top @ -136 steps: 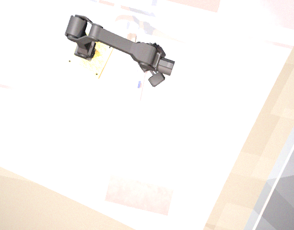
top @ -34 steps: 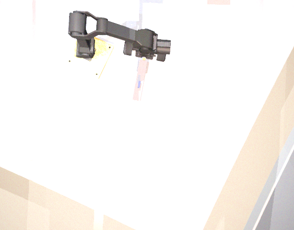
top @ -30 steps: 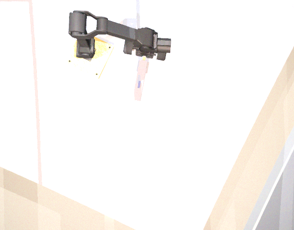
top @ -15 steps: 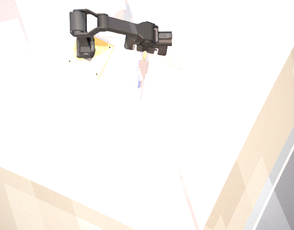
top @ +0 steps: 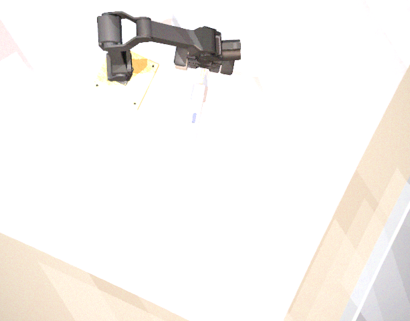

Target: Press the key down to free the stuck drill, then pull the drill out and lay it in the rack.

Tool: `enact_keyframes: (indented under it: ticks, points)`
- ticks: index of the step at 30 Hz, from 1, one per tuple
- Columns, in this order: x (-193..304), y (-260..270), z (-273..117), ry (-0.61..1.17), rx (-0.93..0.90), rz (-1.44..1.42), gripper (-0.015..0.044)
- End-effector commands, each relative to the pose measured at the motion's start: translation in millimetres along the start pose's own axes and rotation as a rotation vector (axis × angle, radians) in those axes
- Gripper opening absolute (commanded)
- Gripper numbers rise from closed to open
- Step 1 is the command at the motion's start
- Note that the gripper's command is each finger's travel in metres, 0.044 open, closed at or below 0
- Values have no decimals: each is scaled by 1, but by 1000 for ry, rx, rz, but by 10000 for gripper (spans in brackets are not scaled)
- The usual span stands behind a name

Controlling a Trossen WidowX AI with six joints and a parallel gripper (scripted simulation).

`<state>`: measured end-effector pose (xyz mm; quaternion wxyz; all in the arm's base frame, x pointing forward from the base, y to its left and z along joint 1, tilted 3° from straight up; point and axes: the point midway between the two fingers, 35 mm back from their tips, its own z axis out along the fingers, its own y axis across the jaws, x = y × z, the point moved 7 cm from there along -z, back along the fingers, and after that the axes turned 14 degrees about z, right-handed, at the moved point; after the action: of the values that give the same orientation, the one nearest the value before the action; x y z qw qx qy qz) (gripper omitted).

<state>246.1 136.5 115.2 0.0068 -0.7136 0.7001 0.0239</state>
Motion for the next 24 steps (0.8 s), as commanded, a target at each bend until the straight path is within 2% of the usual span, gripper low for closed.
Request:
enact_keyframes:
  ticks: [1,8,24]
  points:
    - [0,0,0,2,0,-2,263]
    - [4,-1,1,0,1,3,440]
    - [10,-4,3,0,1,3,440]
